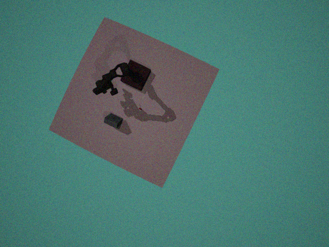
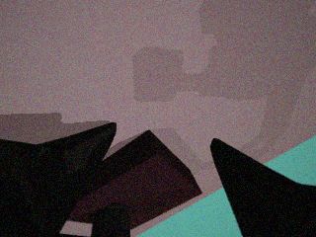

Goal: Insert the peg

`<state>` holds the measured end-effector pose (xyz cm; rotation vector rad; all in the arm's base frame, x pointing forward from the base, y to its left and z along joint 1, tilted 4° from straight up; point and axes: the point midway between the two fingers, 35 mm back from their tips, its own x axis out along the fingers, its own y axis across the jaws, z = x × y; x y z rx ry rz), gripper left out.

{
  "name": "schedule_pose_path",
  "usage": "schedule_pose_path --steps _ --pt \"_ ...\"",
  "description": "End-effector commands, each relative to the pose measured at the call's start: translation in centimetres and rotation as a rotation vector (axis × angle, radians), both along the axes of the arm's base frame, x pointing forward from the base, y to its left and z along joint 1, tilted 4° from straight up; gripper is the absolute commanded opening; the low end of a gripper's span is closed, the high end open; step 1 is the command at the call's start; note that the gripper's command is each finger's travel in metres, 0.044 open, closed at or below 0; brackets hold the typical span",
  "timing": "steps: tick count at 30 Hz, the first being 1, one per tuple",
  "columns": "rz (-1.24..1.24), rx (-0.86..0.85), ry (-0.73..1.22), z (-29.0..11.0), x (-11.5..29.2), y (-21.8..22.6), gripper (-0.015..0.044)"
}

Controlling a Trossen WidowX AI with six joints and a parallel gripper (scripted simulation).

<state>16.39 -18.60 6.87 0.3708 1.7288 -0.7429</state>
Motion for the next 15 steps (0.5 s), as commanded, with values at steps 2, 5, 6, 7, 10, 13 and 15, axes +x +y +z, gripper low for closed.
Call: schedule_pose_path --steps 2,5,6,7,10,13,15 --pt "-0.001 -0.009 -0.034 0.1 1.2 1.0 0.0440" --pt "0.001 -0.015 -0.054 0.2 2.0 1.7 0.0440" --pt "0.001 -0.017 -0.060 0.2 2.3 2.0 0.0440" --pt "0.002 -0.018 -0.067 0.3 2.5 2.2 0.0440" --pt "0.004 -0.022 -0.087 0.4 3.3 3.0 0.0440" --pt "0.007 -0.024 -0.104 0.5 4.0 3.8 0.0440" --pt "0.010 -0.025 -0.115 0.6 4.5 4.4 0.0440"
